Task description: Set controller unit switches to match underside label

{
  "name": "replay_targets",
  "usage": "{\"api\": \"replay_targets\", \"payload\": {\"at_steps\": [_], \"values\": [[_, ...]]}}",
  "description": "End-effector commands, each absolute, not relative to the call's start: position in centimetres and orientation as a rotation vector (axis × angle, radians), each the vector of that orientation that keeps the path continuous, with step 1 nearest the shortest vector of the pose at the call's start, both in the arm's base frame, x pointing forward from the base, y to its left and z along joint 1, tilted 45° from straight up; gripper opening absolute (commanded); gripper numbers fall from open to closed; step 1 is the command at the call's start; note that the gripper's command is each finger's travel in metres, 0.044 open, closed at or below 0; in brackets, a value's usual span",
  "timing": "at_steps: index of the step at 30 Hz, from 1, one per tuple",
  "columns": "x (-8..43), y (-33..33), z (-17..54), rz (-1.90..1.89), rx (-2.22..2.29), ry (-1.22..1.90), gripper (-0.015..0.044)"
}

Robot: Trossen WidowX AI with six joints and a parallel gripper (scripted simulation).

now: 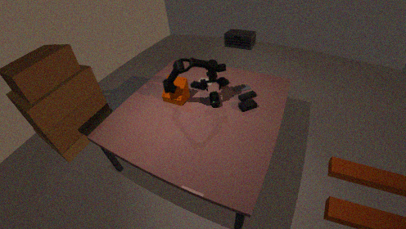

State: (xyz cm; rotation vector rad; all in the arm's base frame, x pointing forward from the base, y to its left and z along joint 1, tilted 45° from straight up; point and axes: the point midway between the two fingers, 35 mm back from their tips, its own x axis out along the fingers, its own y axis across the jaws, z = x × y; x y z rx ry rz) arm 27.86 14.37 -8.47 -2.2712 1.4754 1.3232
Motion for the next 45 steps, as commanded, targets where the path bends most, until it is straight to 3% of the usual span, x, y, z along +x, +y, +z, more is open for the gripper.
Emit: {"api": "replay_targets", "payload": {"at_steps": [1,23,27,41,45], "values": [[27.9,13.9,-8.9,1.326,-2.281,1.473,0.0440],[28.3,11.5,-11.2,1.324,-2.282,1.476,0.0440],[28.3,11.5,-11.2,1.324,-2.282,1.476,0.0335],[28.3,11.5,-11.2,1.324,-2.282,1.476,0.0242],[28.2,11.6,-11.3,1.324,-2.282,1.476,0.0137]]}}
